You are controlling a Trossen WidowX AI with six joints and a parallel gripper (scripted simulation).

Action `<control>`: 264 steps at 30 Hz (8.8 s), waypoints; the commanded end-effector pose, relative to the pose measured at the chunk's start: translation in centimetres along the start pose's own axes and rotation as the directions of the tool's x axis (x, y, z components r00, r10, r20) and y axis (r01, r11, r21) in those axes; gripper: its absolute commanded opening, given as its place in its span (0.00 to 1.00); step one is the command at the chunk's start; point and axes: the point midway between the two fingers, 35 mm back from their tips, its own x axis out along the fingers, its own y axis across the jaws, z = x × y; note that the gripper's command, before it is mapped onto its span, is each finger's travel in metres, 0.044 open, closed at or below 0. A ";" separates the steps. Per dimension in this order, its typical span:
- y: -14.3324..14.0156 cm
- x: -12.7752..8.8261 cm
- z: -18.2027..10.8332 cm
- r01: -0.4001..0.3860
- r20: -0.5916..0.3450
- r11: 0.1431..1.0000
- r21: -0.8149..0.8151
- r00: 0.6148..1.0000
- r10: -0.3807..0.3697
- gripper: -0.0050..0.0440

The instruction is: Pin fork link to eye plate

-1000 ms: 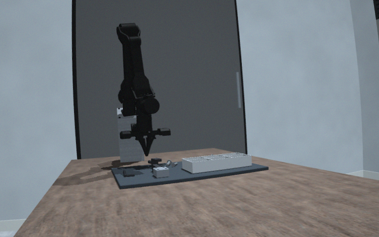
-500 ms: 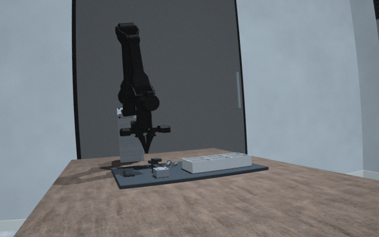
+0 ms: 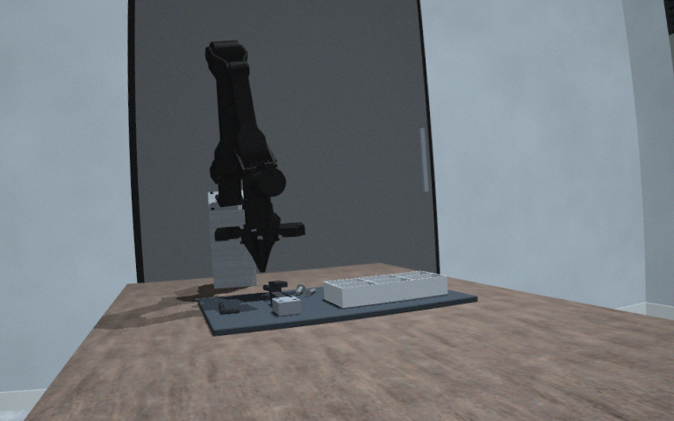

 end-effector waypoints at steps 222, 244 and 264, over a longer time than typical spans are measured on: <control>-3.5 0.4 -5.8 0.002 -0.008 -0.723 -0.691 1.000 0.010 0.10; -2.6 1.1 -6.9 0.000 -0.013 -0.721 -0.693 1.000 0.013 0.59; -2.6 1.1 -6.8 0.011 -0.010 -1.000 0.021 1.000 0.011 0.69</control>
